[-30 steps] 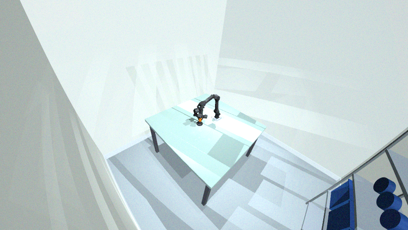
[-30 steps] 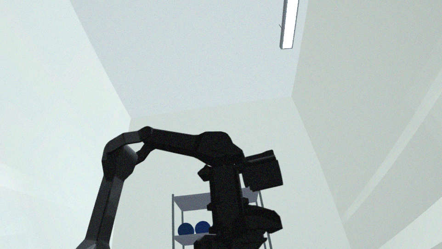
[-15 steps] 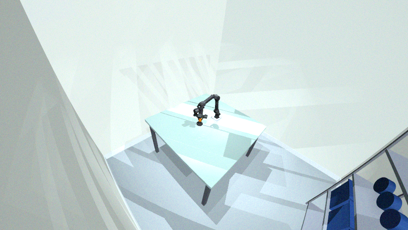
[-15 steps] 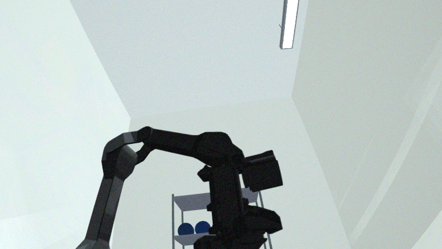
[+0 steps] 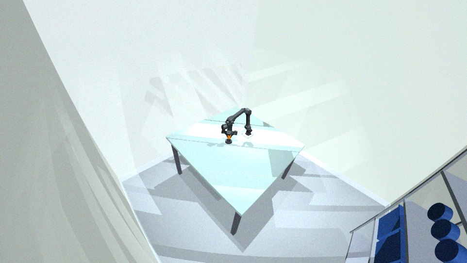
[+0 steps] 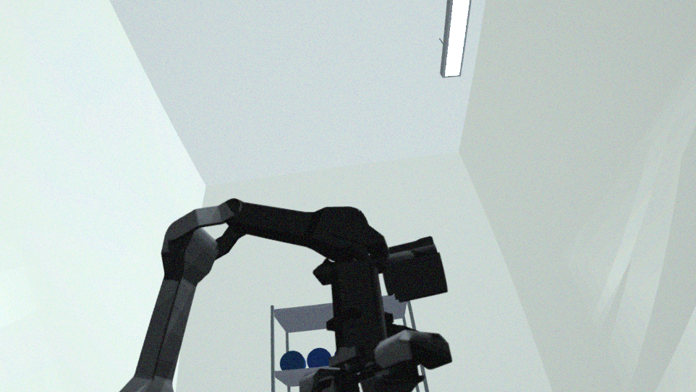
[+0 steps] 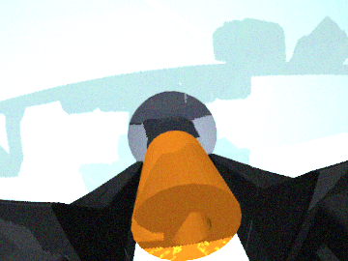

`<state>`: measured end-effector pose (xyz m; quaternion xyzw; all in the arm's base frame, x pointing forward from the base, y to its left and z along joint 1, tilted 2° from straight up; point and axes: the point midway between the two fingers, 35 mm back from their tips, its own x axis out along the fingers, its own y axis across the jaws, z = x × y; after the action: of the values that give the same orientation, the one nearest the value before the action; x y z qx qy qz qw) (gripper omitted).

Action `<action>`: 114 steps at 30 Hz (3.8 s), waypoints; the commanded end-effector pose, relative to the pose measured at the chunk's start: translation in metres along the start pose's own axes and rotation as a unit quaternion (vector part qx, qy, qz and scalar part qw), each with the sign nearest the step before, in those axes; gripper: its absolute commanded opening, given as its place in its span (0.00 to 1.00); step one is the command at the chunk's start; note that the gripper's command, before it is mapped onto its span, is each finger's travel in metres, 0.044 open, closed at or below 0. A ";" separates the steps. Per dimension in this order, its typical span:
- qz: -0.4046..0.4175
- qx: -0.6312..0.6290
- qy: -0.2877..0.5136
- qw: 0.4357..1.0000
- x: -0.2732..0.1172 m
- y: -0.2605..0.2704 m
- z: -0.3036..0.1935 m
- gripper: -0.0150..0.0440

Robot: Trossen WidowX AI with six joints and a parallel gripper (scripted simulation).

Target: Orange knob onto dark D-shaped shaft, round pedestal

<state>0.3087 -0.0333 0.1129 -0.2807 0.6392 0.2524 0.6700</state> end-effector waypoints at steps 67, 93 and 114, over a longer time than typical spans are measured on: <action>-0.006 -0.154 -0.005 0.988 0.001 -0.001 0.001 0.25; -0.006 -0.257 -0.004 0.966 0.001 -0.007 0.006 0.25; -0.007 -0.352 -0.004 0.936 -0.005 -0.004 0.004 0.25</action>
<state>0.3140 -0.0337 0.1144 -0.4752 0.5287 0.4363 0.5517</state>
